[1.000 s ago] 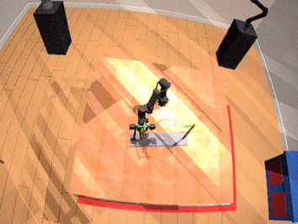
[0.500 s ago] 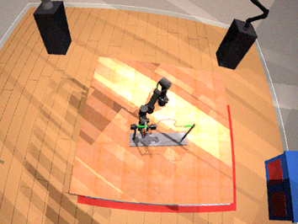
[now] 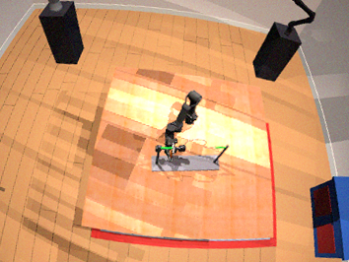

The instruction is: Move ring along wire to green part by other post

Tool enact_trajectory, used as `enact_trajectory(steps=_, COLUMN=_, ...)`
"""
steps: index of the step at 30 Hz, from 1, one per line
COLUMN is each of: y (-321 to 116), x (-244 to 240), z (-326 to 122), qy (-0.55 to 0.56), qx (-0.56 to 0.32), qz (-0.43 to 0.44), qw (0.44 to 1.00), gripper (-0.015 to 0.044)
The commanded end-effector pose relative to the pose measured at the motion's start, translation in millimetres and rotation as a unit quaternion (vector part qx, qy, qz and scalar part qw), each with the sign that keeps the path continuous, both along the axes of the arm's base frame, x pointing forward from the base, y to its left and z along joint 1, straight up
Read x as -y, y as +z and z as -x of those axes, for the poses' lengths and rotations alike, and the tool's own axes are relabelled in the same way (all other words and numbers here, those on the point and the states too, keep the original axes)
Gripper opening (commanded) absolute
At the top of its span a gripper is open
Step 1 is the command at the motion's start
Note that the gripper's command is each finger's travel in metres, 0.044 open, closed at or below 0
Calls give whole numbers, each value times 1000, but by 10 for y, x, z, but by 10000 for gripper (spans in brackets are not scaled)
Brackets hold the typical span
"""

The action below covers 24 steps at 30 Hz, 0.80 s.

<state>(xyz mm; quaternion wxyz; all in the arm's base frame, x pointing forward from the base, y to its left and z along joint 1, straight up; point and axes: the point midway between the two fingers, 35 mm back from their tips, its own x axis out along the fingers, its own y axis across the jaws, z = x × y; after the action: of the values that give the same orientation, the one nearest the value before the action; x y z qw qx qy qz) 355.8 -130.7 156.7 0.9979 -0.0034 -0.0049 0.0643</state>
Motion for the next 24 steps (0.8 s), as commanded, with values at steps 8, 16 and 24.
enact_trajectory(steps=8, y=19, x=-143, z=18, qy=-2, qx=1, qz=-16, qw=1000, gripper=-150)
enact_trajectory(steps=16, y=22, x=-302, z=37, qy=-1, qx=-4, qz=-48, qw=999, gripper=-150)
enact_trajectory(steps=24, y=43, x=-500, z=61, qy=-1, qx=-10, qz=-98, qw=995, gripper=-150)
